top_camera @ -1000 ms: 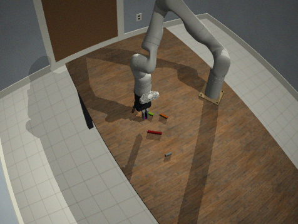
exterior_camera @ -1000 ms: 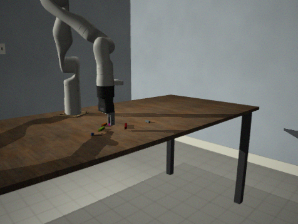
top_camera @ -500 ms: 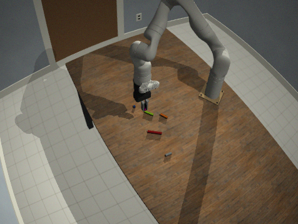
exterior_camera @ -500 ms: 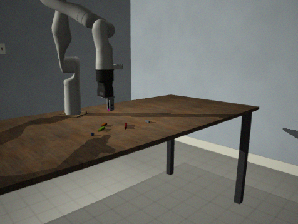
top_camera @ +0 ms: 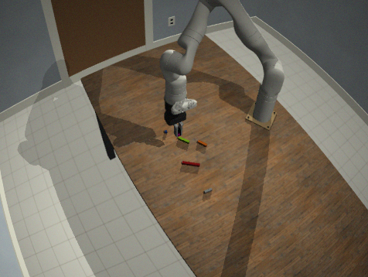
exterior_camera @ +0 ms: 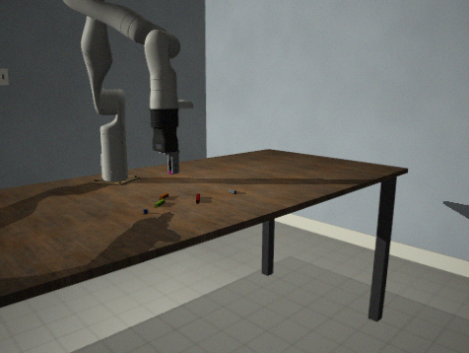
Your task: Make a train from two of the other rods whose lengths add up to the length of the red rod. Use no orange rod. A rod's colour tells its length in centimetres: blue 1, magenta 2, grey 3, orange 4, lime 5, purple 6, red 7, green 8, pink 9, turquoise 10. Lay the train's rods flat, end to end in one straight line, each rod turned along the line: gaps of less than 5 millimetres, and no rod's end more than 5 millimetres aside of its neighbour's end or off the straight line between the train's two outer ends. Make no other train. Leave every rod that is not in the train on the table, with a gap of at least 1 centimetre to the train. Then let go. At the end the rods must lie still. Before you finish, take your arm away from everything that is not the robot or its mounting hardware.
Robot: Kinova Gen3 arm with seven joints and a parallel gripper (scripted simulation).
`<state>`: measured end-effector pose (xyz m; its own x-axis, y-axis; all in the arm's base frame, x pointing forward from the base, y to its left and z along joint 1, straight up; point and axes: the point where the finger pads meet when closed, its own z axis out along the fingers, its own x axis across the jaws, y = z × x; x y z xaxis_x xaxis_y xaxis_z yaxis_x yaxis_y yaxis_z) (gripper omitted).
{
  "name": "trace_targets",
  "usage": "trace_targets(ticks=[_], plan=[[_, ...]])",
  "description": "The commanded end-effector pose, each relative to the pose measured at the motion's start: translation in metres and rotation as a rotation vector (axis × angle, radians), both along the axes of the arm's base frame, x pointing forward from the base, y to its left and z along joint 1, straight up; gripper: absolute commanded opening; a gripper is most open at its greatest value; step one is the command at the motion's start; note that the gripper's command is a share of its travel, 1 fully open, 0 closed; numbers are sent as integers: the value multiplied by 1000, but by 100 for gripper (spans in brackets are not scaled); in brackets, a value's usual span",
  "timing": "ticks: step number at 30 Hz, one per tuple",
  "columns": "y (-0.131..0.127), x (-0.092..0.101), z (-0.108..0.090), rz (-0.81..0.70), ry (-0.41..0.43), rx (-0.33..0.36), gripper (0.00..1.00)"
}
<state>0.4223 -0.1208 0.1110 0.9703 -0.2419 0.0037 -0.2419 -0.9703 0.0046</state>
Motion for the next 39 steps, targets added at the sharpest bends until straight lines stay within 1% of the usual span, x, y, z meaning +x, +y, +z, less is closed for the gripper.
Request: trace_targets(ticks=[1,9,18,20,27,35,37,39], plan=[[1,0,3,1,1,1,24],[6,-2,2,-18,5,1,24],[22,-1,1,-106,11,0,24],[22,-1,1,-106,11,0,24],[43,-1,0,-230,14,-2,24],[73,-2,0,-423,18,-5,24],[73,-2,0,-423,18,-5,24],[81,-2,0,-478,19,-6,24]])
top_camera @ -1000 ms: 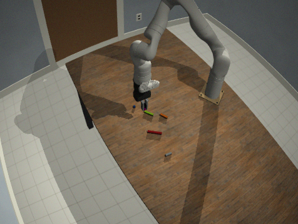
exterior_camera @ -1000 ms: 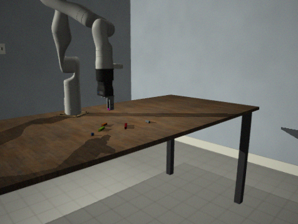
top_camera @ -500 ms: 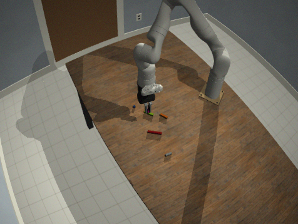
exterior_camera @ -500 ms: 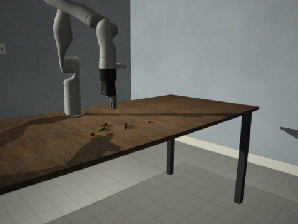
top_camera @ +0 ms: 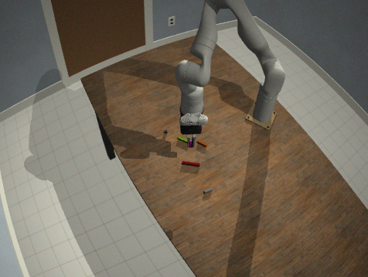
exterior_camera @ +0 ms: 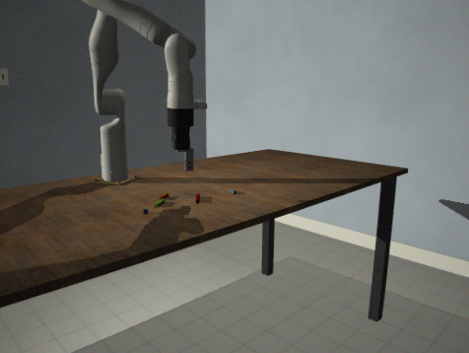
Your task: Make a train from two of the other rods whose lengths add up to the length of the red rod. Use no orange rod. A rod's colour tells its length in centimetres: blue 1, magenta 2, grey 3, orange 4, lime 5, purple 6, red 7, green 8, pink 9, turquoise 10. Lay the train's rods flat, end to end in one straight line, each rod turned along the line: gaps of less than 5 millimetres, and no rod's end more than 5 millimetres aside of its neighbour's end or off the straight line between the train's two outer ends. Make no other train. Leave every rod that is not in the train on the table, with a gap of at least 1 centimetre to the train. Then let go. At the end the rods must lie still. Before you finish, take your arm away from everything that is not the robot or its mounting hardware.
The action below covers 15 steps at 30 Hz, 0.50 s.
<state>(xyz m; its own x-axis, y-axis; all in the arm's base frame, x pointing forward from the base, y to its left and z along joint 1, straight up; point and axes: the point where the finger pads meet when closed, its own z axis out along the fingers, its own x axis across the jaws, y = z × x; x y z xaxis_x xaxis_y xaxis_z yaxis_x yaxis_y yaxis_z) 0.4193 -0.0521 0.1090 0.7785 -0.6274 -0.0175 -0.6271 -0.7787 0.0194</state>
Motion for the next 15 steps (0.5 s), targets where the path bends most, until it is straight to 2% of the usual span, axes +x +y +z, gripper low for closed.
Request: trace_targets(ticks=[1,13,15], plan=[[16,0,2,-72,-6,-5,24],[64,-10,2,-425,-8,-16,24],[64,-10,2,-425,-8,-16,24]])
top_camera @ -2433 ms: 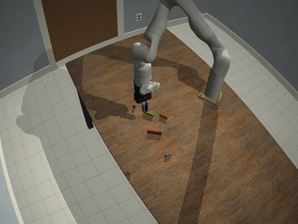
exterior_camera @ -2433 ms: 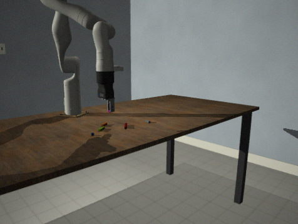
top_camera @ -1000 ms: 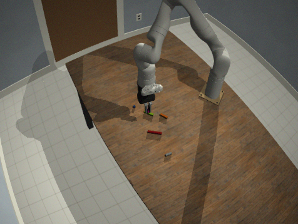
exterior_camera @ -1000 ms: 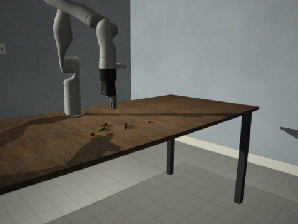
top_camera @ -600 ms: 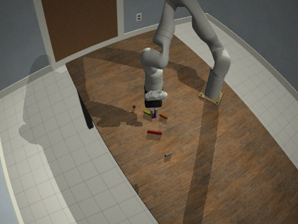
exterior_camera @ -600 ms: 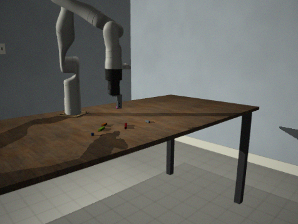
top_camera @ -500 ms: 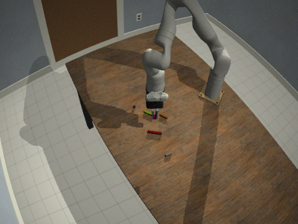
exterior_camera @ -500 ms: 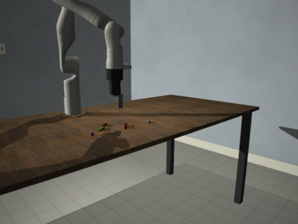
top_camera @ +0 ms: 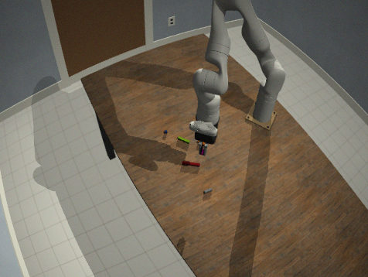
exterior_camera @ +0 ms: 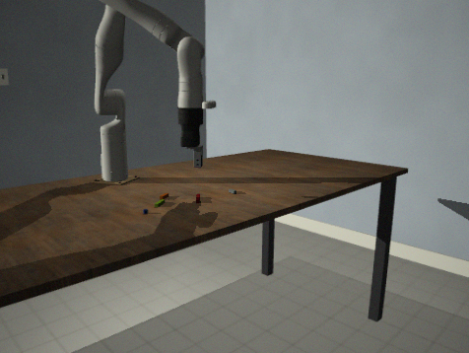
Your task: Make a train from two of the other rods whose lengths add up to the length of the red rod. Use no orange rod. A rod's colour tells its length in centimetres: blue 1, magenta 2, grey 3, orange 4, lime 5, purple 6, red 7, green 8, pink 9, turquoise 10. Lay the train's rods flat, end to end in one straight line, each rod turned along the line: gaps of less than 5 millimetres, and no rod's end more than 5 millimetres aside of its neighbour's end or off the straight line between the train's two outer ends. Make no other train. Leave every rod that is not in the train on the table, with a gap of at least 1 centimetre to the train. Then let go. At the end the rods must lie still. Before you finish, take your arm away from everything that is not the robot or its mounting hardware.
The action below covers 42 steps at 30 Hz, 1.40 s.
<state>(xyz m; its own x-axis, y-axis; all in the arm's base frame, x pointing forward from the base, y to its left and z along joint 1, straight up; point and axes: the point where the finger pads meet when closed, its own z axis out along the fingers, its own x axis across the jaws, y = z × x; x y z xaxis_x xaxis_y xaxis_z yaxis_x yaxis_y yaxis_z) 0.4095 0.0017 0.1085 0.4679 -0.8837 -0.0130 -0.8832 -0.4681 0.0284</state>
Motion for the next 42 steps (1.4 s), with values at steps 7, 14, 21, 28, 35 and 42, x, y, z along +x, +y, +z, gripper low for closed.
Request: trace_targets(ticks=[7,14,21,28,35,42], plan=[[32,-7,4,-218,-21,-11,24],[49,-14,6,-387,-30,-11,24],[58,-19,6,-480,-35,-7,24],[64,-24,7,-567,-37,-7,24],[65,-26,7,-604,-34,-7,24],[68,-27,7,-620,-34,-3,24]])
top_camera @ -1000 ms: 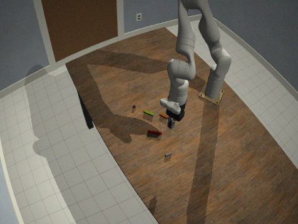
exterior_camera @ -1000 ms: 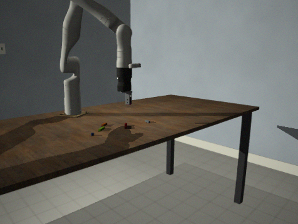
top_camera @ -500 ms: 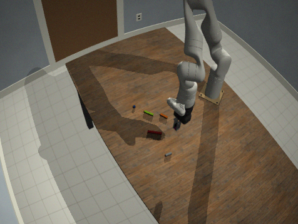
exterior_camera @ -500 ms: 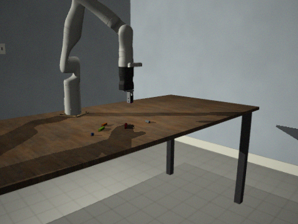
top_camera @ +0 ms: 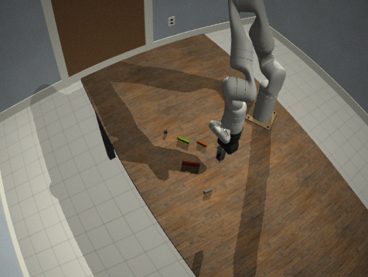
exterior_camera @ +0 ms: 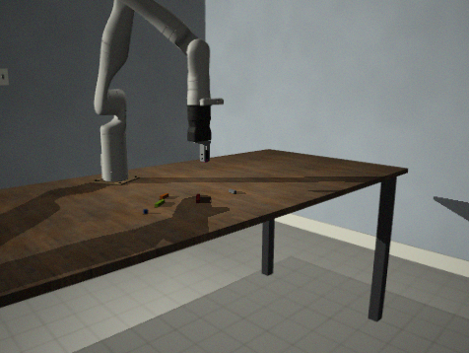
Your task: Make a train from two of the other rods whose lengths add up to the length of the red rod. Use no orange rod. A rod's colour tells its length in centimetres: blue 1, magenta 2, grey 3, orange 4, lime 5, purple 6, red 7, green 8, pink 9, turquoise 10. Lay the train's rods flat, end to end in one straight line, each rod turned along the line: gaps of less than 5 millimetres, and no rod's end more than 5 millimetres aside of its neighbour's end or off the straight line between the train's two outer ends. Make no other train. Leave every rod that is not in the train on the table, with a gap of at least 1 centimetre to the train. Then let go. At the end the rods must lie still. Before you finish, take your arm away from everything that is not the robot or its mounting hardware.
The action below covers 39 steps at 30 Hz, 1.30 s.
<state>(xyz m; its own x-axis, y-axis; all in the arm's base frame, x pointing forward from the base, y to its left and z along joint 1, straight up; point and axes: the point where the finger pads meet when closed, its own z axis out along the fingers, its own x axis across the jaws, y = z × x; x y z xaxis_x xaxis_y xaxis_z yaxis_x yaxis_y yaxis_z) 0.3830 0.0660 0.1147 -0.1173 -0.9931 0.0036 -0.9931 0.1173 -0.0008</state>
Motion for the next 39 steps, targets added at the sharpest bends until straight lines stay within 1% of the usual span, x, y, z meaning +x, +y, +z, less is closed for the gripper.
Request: trace_targets(ticks=[1,16,20,24,26,39], plan=[[3,0,1,-15,-4,7,24],[4,0,0,-13,-5,7,24],[4,0,-5,-8,-5,5,24],[3,0,-16,-12,-4,3,24],[3,0,-16,-12,-4,3,24],[4,0,-72,-11,-3,4,24]])
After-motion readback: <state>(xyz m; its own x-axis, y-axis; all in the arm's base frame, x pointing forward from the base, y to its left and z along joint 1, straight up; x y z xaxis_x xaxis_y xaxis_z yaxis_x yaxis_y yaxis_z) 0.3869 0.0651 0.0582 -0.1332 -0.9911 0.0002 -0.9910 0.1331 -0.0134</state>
